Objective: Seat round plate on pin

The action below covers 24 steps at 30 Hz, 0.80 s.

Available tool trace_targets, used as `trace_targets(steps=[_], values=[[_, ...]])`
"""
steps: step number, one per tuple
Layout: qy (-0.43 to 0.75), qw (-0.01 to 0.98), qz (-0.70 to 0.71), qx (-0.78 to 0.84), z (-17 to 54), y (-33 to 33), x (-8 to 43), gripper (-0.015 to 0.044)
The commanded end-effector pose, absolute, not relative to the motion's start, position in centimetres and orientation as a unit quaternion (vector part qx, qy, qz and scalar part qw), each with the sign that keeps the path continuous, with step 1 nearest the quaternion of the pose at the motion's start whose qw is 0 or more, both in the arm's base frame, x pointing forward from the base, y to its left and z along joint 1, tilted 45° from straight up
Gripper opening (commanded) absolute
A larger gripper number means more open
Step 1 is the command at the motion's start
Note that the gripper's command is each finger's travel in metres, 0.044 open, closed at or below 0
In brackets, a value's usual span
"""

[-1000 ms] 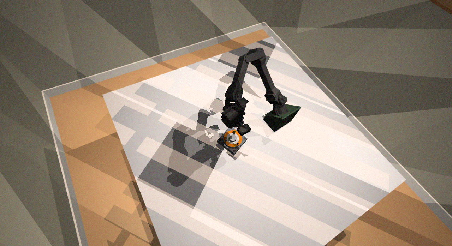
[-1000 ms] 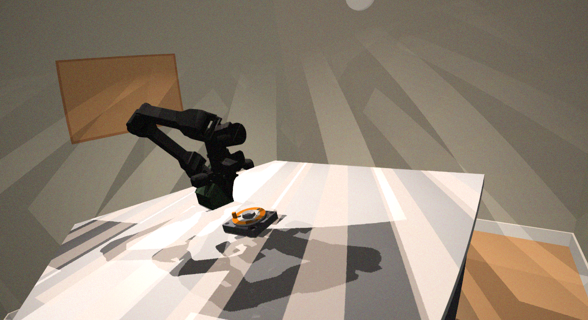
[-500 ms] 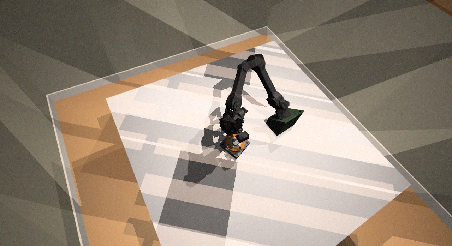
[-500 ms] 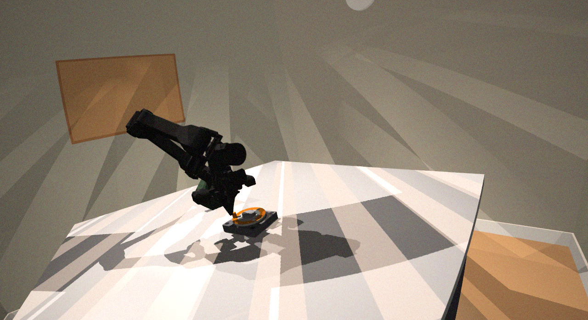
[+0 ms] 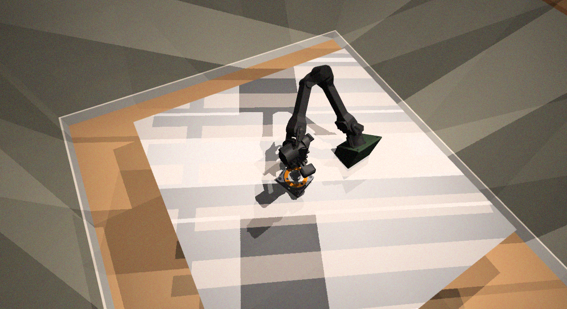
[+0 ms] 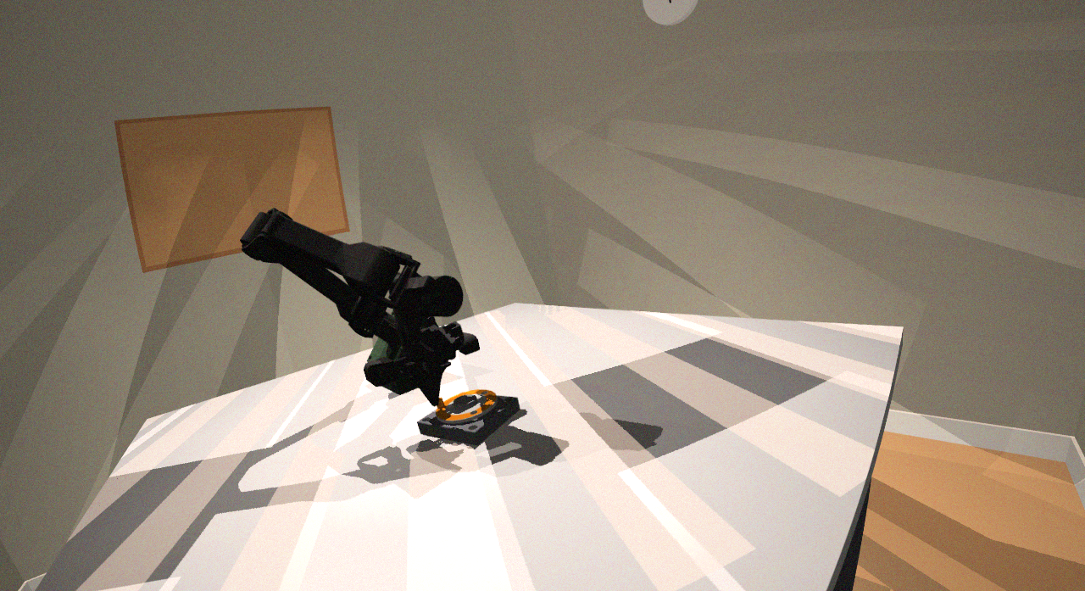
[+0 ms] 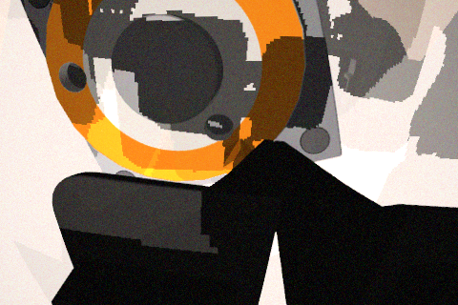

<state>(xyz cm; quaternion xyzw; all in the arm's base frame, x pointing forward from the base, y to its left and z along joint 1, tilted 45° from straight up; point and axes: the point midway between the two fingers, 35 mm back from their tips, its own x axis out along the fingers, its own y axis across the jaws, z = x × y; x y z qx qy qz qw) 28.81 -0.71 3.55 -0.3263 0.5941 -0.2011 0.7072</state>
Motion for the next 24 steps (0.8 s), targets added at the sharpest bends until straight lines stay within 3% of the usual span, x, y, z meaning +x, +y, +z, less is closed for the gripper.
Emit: trace_targets(steps=[1,24], values=[[0.595,0.706,-0.202,-0.325,3.1,-0.7,28.1,0.0000],[0.596,0.706,-0.202,-0.325,1.5,0.5,26.4,0.0000]])
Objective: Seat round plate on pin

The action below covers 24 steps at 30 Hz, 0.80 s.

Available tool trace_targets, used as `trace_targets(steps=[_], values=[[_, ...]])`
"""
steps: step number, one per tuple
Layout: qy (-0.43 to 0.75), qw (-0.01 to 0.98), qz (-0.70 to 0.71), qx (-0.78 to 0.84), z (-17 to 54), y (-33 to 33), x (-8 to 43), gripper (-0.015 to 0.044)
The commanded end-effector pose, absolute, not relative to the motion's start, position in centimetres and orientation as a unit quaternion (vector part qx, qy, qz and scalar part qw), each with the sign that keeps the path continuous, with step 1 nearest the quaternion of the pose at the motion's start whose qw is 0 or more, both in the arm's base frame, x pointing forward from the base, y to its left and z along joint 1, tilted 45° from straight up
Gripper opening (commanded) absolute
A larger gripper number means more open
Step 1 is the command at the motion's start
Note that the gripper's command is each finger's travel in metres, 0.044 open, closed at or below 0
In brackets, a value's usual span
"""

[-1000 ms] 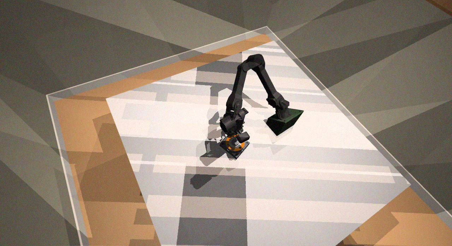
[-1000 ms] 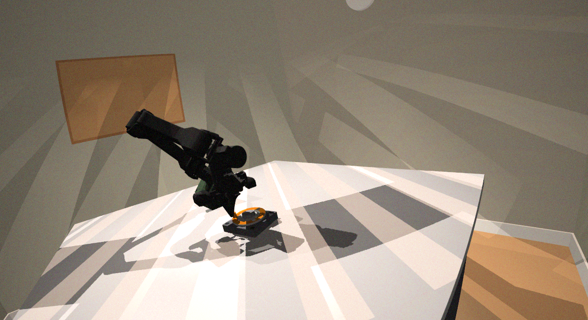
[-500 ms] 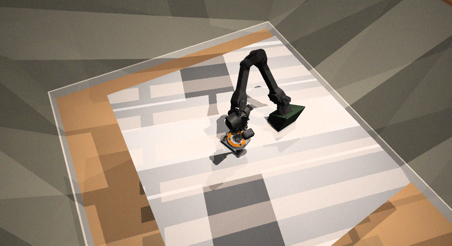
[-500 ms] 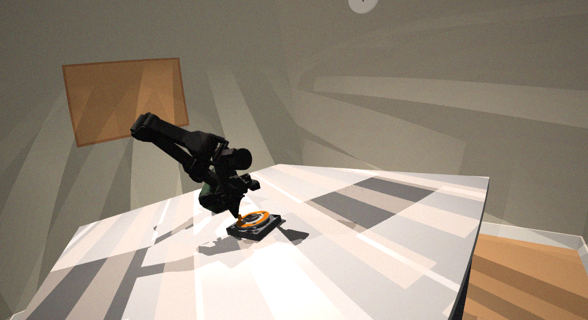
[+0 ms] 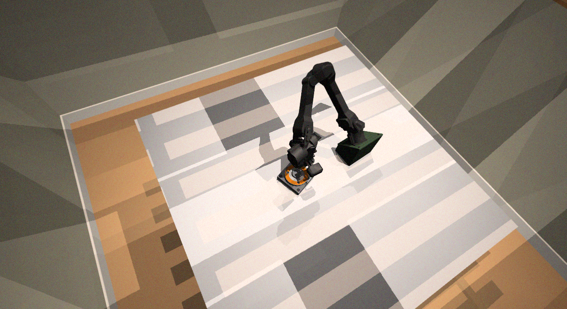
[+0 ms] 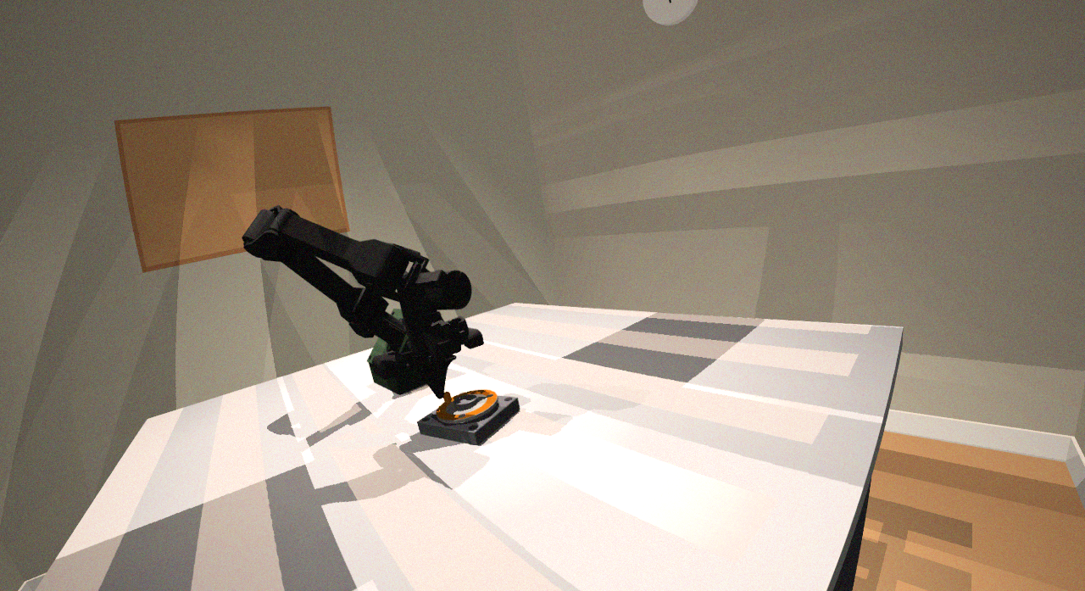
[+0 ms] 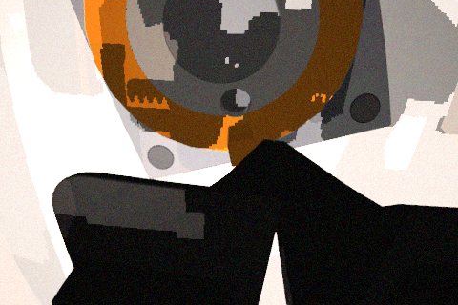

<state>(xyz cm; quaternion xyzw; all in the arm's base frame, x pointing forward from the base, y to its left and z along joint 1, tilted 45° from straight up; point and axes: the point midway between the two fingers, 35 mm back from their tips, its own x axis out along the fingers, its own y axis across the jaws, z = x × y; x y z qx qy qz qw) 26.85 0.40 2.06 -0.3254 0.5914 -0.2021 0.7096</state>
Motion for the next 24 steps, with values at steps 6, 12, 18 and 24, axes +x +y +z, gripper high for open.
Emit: trace_targets(steps=[6,12,18,24], values=[[0.596,0.706,-0.202,-0.325,1.1,0.9,26.2,0.0000],[0.596,0.706,-0.202,-0.325,0.7,1.4,26.0,0.0000],[0.596,0.706,-0.201,-0.325,0.2,1.9,26.0,0.0000],[0.596,0.706,-0.201,-0.325,-0.3,2.5,26.1,0.0000]])
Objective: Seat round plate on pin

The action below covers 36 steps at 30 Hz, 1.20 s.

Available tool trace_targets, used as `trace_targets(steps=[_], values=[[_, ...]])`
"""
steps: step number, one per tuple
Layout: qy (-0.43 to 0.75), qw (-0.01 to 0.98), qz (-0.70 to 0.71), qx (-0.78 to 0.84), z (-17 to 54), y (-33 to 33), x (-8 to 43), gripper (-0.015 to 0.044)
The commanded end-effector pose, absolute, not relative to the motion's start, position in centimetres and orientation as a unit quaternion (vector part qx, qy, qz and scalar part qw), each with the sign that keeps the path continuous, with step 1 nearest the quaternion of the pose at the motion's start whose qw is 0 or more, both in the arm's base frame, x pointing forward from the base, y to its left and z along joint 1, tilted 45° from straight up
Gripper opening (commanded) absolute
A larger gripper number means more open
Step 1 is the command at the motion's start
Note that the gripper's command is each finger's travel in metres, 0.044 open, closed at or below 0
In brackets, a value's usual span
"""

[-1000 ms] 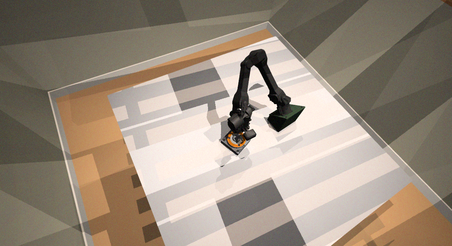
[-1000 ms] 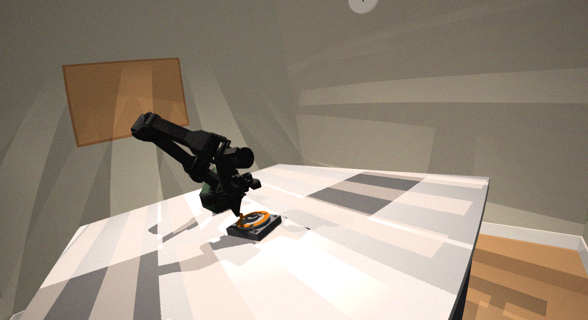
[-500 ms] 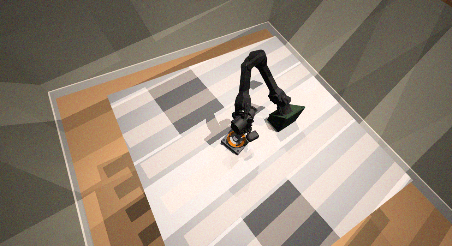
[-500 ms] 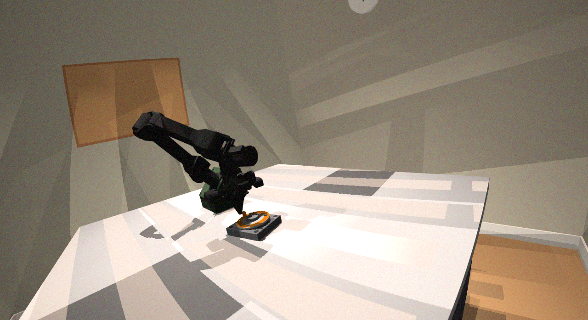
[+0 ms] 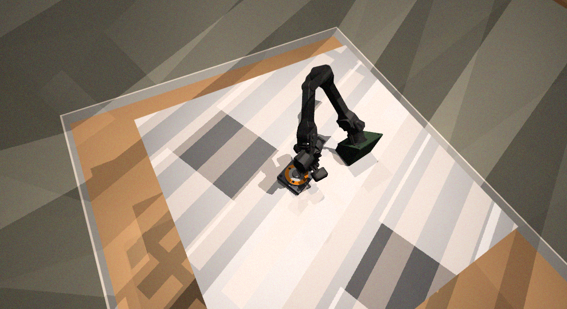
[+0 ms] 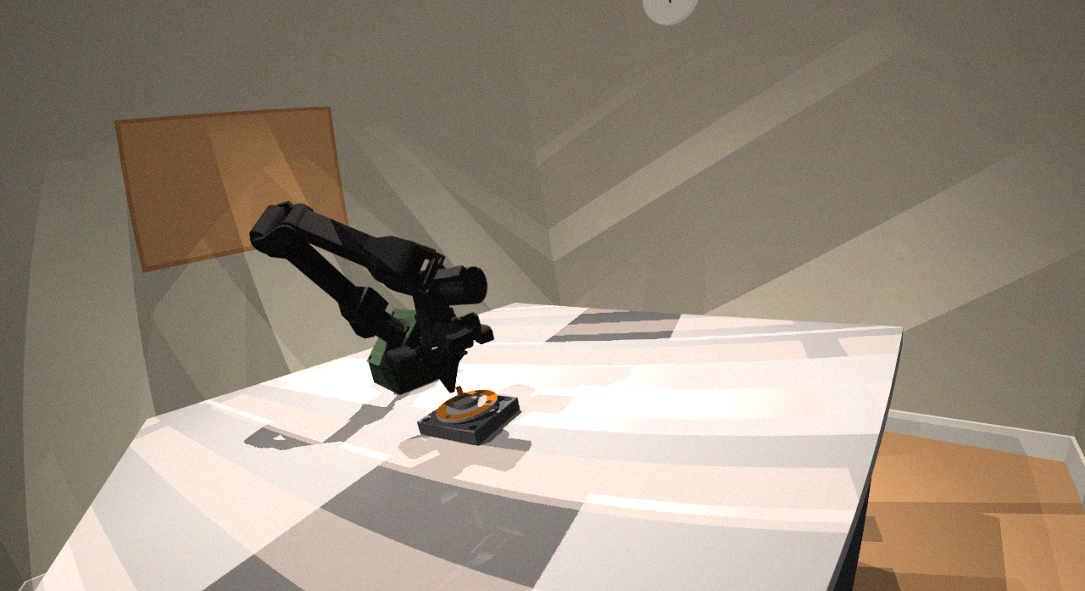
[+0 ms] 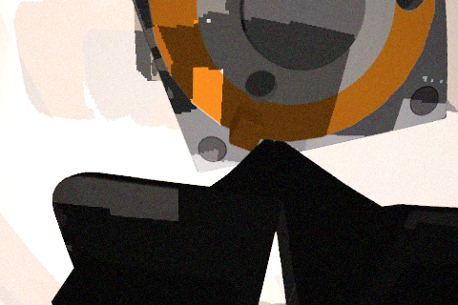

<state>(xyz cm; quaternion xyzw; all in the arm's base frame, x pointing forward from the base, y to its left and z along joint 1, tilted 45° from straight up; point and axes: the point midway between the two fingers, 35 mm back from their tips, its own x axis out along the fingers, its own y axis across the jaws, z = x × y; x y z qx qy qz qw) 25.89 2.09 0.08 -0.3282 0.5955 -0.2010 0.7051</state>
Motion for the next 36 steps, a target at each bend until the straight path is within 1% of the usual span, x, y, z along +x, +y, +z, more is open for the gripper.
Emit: trace_targets(steps=[1,36], values=[[0.596,0.706,-0.201,-0.325,-0.3,2.6,26.1,0.0000],[0.596,0.707,-0.201,-0.324,-2.1,5.4,27.5,0.0000]])
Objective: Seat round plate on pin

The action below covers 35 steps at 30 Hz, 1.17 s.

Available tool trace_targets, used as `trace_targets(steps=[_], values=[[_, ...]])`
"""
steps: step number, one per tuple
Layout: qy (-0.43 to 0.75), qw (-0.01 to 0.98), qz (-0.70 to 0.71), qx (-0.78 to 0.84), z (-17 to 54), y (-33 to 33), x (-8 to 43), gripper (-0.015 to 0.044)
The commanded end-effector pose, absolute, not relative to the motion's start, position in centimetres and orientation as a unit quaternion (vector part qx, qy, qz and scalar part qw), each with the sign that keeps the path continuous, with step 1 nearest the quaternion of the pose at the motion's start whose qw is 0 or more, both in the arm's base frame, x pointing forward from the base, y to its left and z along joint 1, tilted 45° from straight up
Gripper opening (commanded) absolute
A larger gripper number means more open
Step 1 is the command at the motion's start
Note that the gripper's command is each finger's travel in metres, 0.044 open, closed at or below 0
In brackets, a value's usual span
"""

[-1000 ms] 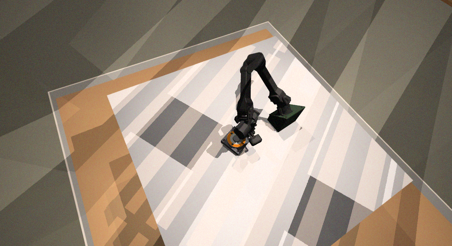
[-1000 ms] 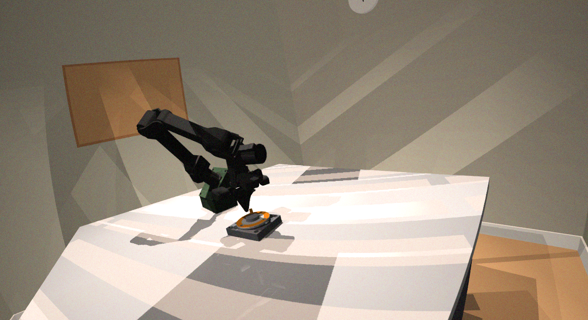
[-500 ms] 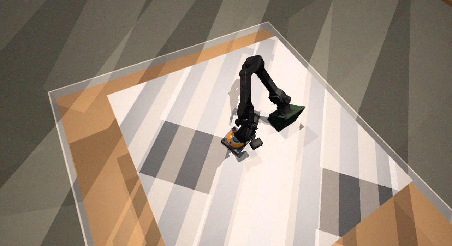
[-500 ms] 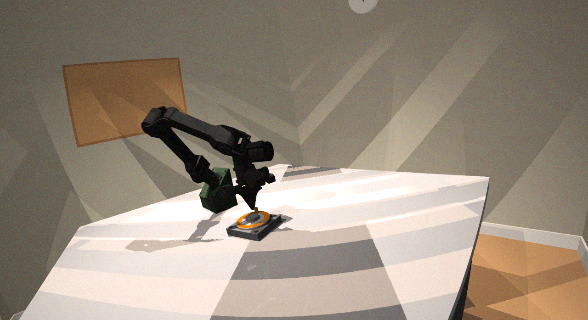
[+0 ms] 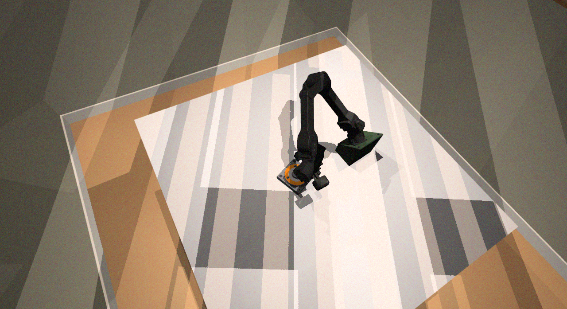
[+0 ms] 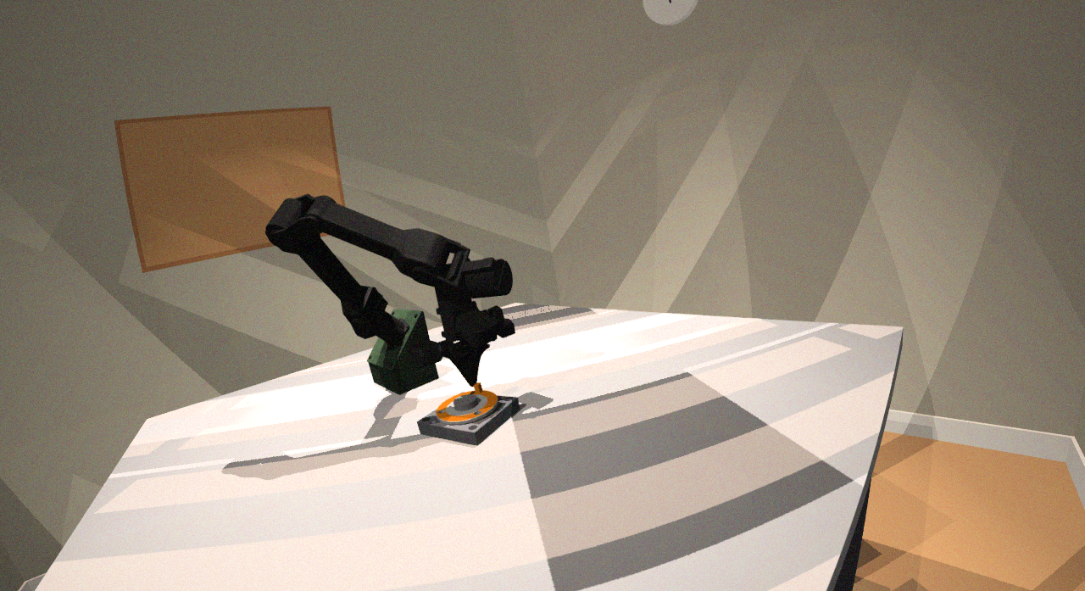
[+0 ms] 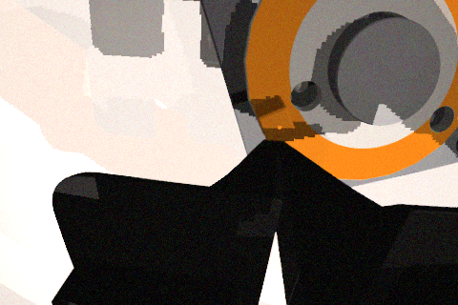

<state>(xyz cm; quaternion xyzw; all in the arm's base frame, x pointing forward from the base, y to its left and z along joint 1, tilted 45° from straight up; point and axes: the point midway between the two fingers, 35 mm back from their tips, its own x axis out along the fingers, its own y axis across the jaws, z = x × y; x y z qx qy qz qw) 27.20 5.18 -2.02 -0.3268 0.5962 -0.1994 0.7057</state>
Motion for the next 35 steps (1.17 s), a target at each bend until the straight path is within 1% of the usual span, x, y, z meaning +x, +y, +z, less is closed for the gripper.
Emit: trace_targets(steps=[1,6,15,35], values=[[0.596,0.707,-0.201,-0.324,-2.2,5.4,27.5,0.0000],[0.596,0.707,-0.201,-0.324,-2.0,5.7,27.6,0.0000],[0.596,0.707,-0.200,-0.323,0.8,8.4,26.2,0.0000],[0.597,0.705,-0.198,-0.329,0.2,7.9,26.4,0.0000]])
